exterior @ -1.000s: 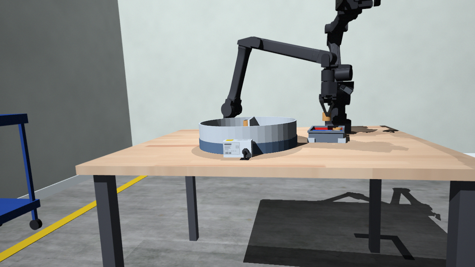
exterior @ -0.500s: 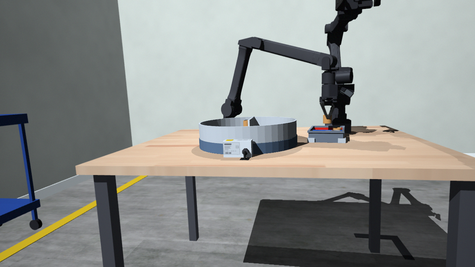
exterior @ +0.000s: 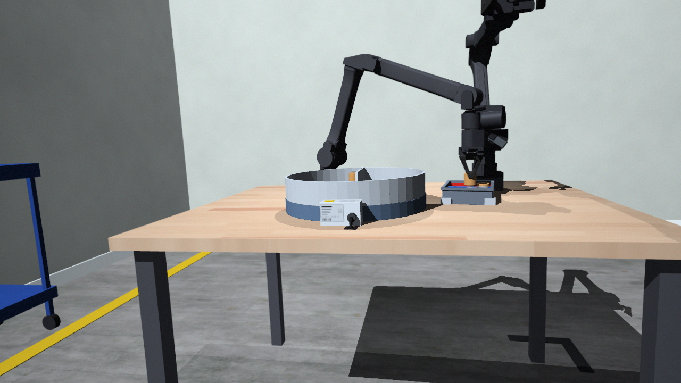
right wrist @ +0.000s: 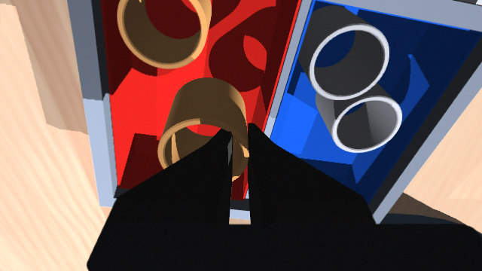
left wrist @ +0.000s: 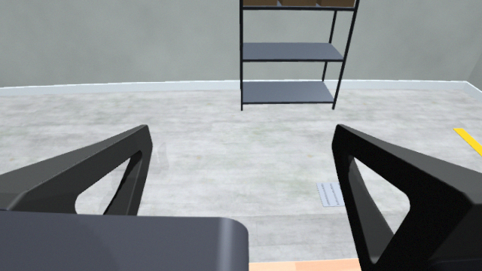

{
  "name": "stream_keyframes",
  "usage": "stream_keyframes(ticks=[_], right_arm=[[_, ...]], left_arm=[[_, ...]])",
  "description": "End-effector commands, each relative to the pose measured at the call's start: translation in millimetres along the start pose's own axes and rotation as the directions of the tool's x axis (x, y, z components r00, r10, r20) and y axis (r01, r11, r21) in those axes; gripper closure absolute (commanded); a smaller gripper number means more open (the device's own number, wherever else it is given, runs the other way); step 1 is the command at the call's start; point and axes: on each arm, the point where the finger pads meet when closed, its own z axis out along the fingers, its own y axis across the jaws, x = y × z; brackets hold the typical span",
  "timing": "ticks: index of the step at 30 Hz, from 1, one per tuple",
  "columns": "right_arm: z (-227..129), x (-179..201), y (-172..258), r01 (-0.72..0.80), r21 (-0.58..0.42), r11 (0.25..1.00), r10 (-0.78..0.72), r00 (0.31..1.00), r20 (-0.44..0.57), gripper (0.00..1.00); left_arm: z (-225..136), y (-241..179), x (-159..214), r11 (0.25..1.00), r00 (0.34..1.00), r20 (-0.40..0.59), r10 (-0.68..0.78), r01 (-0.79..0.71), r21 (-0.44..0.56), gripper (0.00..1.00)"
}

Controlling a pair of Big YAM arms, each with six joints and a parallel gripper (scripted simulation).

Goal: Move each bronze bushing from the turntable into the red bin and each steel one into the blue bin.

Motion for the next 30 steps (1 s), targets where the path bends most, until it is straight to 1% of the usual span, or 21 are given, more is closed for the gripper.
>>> stream_keyframes(ticks=[1, 3, 4, 7, 10, 11, 20, 21, 22, 24, 30], right_arm=[[22, -6, 6, -0.003, 0.000, 1.000, 0.003, 1.000, -0.002, 1.00], [30, -6, 7, -0.003, 0.000, 1.000, 0.003, 1.000, -0.002, 1.00], [25, -16, 2, -0.004, 0.011, 1.000, 0.004, 1.000, 0.022, 1.00], [37, -9, 5, -0.004, 0.004, 1.000, 0.004, 1.000, 0.005, 1.00], [30, -16, 2, -0.003, 0.013, 1.000, 0.002, 1.000, 0.025, 1.00], [20, -14, -2, -0.003, 0.015, 1.000, 0.002, 0.999, 0.033, 1.00], [22, -12, -3, -0.002, 0.013, 1.000, 0.002, 1.000, 0.029, 1.00], [22, -12, -3, -0.002, 0.013, 1.000, 0.002, 1.000, 0.029, 0.89], [22, -12, -3, -0.002, 0.013, 1.000, 0.002, 1.000, 0.029, 0.82], [-4, -24, -5, -0.004, 0.033, 0.999, 0.002, 0.997, 0.074, 0.82], [-14, -28, -1, -0.005, 0.037, 0.999, 0.002, 0.996, 0.085, 0.82]], left_arm=[[1, -3, -35, 1.000, 0.998, 0.059, -0.001, 0.001, 0.006, 0.00], [1, -3, -35, 1.000, 0.998, 0.059, -0.001, 0.001, 0.006, 0.00], [1, -3, -35, 1.000, 0.998, 0.059, -0.001, 0.001, 0.006, 0.00], [1, -3, -35, 1.000, 0.998, 0.059, -0.001, 0.001, 0.006, 0.00], [1, -3, -35, 1.000, 0.998, 0.059, -0.001, 0.001, 0.006, 0.00], [1, -3, -35, 1.000, 0.998, 0.059, -0.001, 0.001, 0.006, 0.00], [1, -3, -35, 1.000, 0.998, 0.059, -0.001, 0.001, 0.006, 0.00], [1, -3, -35, 1.000, 0.998, 0.059, -0.001, 0.001, 0.006, 0.00], [1, -3, -35, 1.000, 0.998, 0.059, -0.001, 0.001, 0.006, 0.00], [1, -3, -35, 1.000, 0.998, 0.059, -0.001, 0.001, 0.006, 0.00], [1, -3, -35, 1.000, 0.998, 0.059, -0.001, 0.001, 0.006, 0.00]])
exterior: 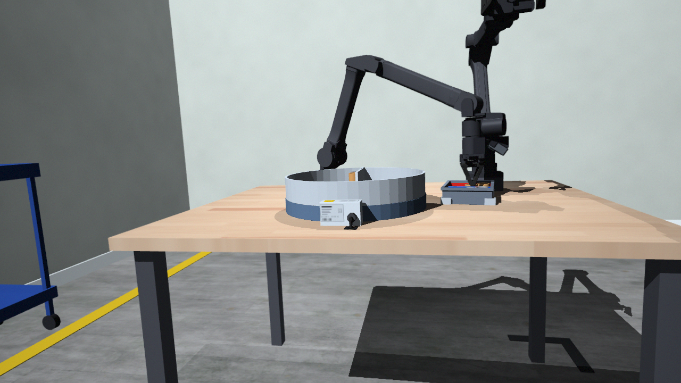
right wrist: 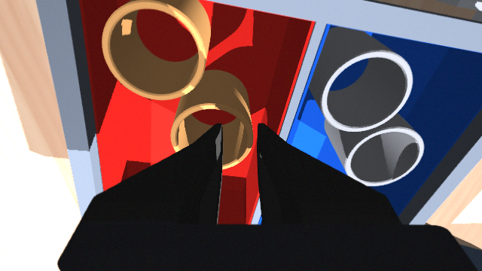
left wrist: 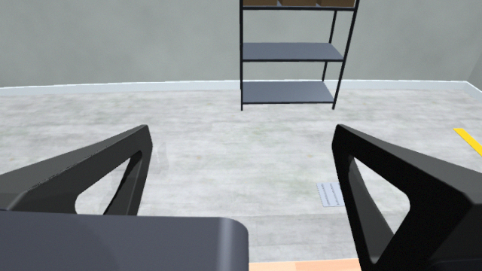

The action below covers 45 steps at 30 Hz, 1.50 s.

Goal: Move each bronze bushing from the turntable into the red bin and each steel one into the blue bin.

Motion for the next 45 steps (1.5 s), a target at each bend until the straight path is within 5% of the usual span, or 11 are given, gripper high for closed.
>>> stream_keyframes(ticks=[1, 12, 22, 29, 36, 45], right_arm=[[-37, -25, -3, -0.004, 0.031, 1.000, 0.002, 0.997, 0.073, 0.82], [-37, -30, -1, -0.004, 0.027, 1.000, 0.002, 0.998, 0.069, 0.82], [-76, -30, -1, -0.006, 0.041, 0.999, 0.002, 0.995, 0.099, 0.82], [-63, 14, -9, -0.145, 0.043, 0.988, 0.140, 0.984, 0.108, 0.02], [-80, 76, -11, -0.328, 0.062, 0.943, 0.311, 0.931, 0.190, 0.00], [-114, 223, -14, -0.654, 0.068, 0.753, 0.592, 0.720, 0.362, 0.00]], left_arm=[[1, -3, -35, 1.000, 0.998, 0.059, -0.001, 0.001, 0.006, 0.00], [1, -3, -35, 1.000, 0.998, 0.059, -0.001, 0.001, 0.006, 0.00], [1, -3, -35, 1.000, 0.998, 0.059, -0.001, 0.001, 0.006, 0.00], [1, -3, -35, 1.000, 0.998, 0.059, -0.001, 0.001, 0.006, 0.00], [1, -3, -35, 1.000, 0.998, 0.059, -0.001, 0.001, 0.006, 0.00], [-14, -27, -35, 0.999, 0.999, 0.052, -0.002, -0.001, 0.054, 0.00]])
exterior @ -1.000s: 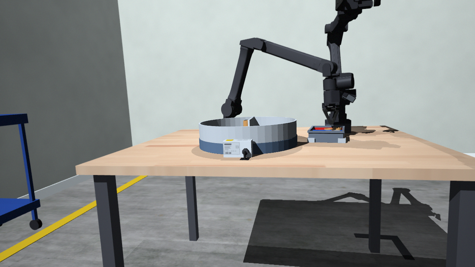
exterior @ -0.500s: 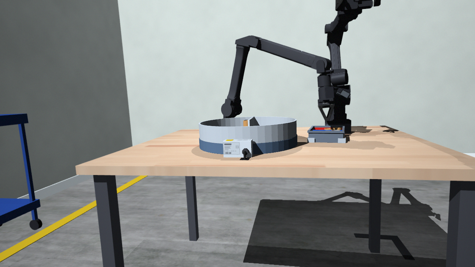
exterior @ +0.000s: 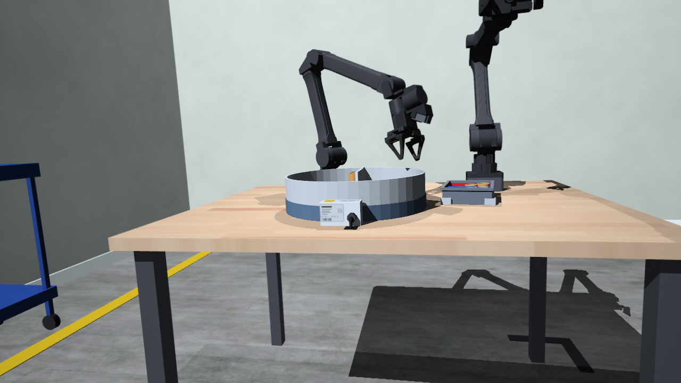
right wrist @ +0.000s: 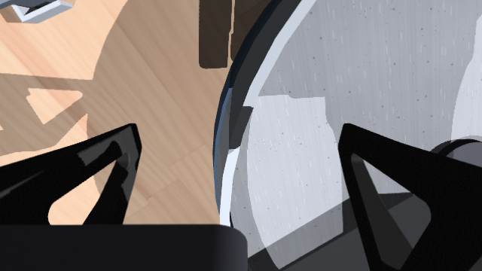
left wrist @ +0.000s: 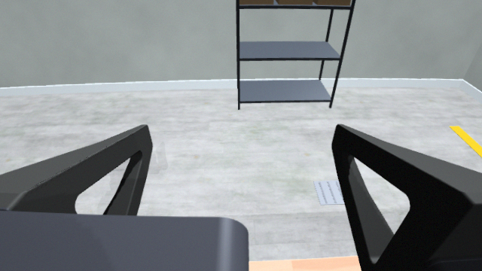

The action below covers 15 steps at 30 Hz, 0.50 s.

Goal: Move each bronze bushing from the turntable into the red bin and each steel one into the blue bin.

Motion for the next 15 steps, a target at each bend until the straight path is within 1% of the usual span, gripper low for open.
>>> stream_keyframes(ticks=[1, 2, 5, 7, 9, 11, 15], right_arm=[[-33, 23, -34, -0.189, 0.032, 0.981, 0.185, 0.976, 0.111, 0.00], [-40, 34, -43, -0.223, 0.040, 0.974, 0.216, 0.968, 0.128, 0.00], [-57, 71, -65, -0.316, 0.060, 0.947, 0.303, 0.940, 0.159, 0.00], [-57, 71, -65, -0.316, 0.060, 0.947, 0.303, 0.940, 0.159, 0.00], [-67, 90, -79, -0.373, 0.068, 0.926, 0.355, 0.915, 0.191, 0.00], [-76, 106, -91, -0.411, 0.078, 0.908, 0.387, 0.896, 0.218, 0.00], [-91, 131, -110, -0.478, 0.090, 0.874, 0.442, 0.858, 0.260, 0.00]], left_arm=[[-21, -34, -31, 0.998, 0.999, 0.048, -0.002, -0.002, 0.069, 0.00], [-29, -50, -10, 0.995, 1.000, 0.014, 0.001, -0.003, 0.103, 0.00], [-78, -113, 7, 0.968, 1.000, -0.011, 0.011, -0.008, 0.251, 0.00], [-78, -113, 7, 0.968, 1.000, -0.011, 0.011, -0.008, 0.251, 0.00], [-120, -154, 24, 0.931, 0.999, -0.027, 0.024, -0.012, 0.365, 0.00], [-161, -186, 42, 0.884, 0.998, -0.039, 0.039, -0.016, 0.468, 0.00], [-235, -226, 77, 0.775, 0.996, -0.053, 0.072, -0.022, 0.631, 0.00]])
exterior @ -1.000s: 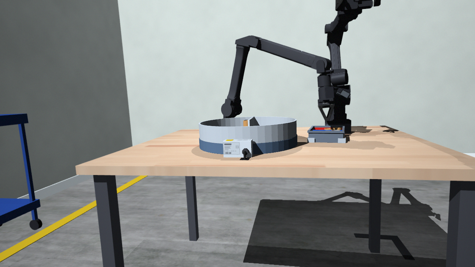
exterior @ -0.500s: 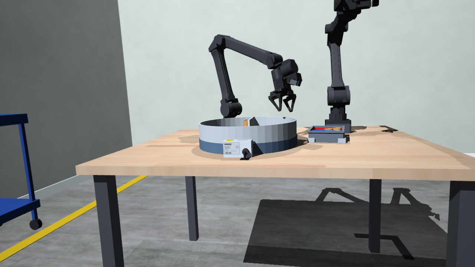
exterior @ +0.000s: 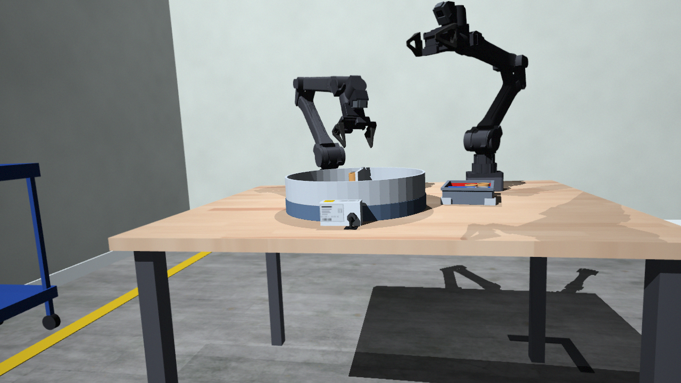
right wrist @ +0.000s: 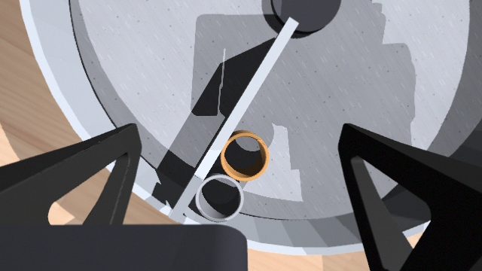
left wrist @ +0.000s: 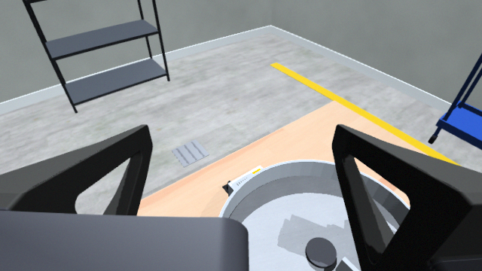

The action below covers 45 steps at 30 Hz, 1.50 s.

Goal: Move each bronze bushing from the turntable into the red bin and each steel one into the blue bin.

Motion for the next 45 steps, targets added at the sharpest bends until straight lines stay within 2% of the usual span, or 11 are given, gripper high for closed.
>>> stream_keyframes(ticks=[1, 7, 20, 24, 26, 28, 30, 37, 41, 43, 45], right_arm=[[-26, -11, -24, -0.058, 0.020, 0.998, 0.057, 0.996, 0.066, 0.00], [-30, 8, -45, -0.127, 0.036, 0.991, 0.124, 0.989, 0.076, 0.00], [-38, 0, -50, -0.155, 0.034, 0.987, 0.150, 0.983, 0.102, 0.00], [-42, -9, -53, -0.042, 0.041, 0.998, 0.039, 0.996, 0.083, 0.45], [-42, -9, -53, -0.042, 0.041, 0.998, 0.039, 0.996, 0.083, 0.45], [-38, -8, -52, 0.060, 0.029, 0.998, -0.062, 0.997, 0.050, 0.68], [-32, -7, -49, 0.172, -0.004, 0.985, -0.172, 0.985, 0.004, 0.71], [-8, -2, -30, 0.522, -0.195, 0.830, -0.548, 0.828, -0.116, 0.71], [4, 1, -24, 0.646, -0.292, 0.705, -0.701, 0.696, -0.154, 0.71], [4, 1, -24, 0.646, -0.292, 0.705, -0.701, 0.696, -0.154, 0.71], [10, 2, -21, 0.692, -0.340, 0.637, -0.765, 0.623, -0.166, 0.71]], left_arm=[[-35, -57, 32, 0.992, 0.999, -0.029, 0.018, -0.015, 0.122, 0.00], [-85, -120, 81, 0.940, 0.997, -0.055, 0.056, -0.035, 0.338, 0.00], [-129, -160, 127, 0.860, 0.993, -0.071, 0.093, -0.044, 0.509, 0.00], [-129, -157, 108, 0.864, 0.996, -0.042, 0.074, -0.043, 0.501, 0.00], [-129, -157, 108, 0.864, 0.996, -0.042, 0.074, -0.043, 0.501, 0.00], [-128, -158, 108, 0.864, 0.996, -0.044, 0.075, -0.043, 0.502, 0.00], [-128, -158, 108, 0.864, 0.996, -0.044, 0.075, -0.043, 0.502, 0.00], [-128, -158, 108, 0.864, 0.996, -0.044, 0.075, -0.043, 0.502, 0.00], [-128, -158, 108, 0.864, 0.996, -0.044, 0.075, -0.043, 0.502, 0.00], [-128, -158, 108, 0.864, 0.996, -0.044, 0.075, -0.043, 0.502, 0.00], [-128, -158, 108, 0.863, 0.996, -0.041, 0.081, -0.049, 0.502, 0.00]])
